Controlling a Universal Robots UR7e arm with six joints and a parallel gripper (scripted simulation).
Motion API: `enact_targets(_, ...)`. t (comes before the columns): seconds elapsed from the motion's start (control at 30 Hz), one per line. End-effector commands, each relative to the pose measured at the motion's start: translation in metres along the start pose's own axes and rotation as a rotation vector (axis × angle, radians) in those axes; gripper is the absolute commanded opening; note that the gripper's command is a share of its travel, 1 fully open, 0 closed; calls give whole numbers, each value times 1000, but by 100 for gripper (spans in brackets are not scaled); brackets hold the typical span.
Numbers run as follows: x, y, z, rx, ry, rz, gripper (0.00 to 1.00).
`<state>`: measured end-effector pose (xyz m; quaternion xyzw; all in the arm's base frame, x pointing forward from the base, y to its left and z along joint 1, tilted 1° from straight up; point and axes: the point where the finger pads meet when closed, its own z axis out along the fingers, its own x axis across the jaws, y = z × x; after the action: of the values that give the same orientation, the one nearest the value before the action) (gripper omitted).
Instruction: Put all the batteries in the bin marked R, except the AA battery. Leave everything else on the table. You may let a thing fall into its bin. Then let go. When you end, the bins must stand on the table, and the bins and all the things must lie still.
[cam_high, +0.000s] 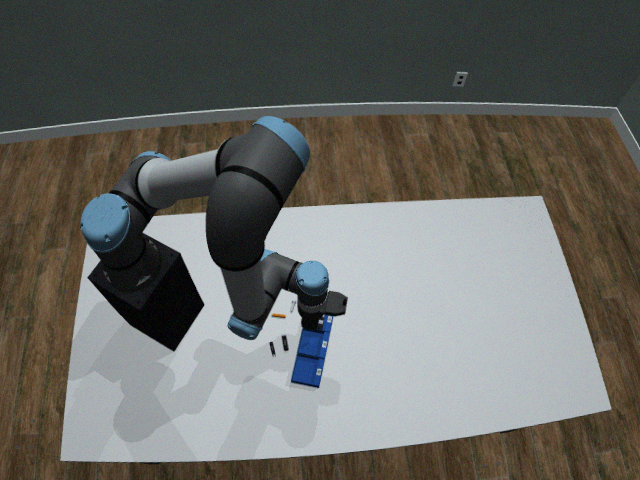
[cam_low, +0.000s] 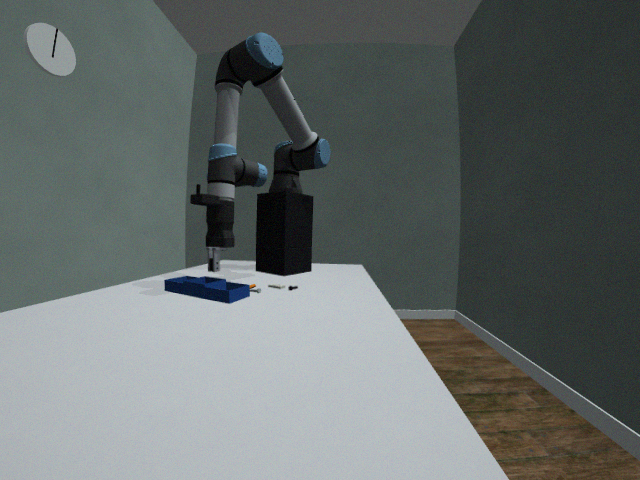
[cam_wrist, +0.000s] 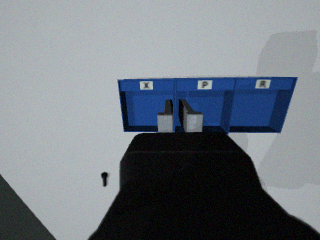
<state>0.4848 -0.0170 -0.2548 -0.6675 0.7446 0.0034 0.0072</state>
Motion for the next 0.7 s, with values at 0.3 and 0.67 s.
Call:
enact_targets(0.3, -26, -2, 5, 1, 1, 1, 31)
enact_targets(0.67, -26, -2, 29, 1, 1, 1, 31)
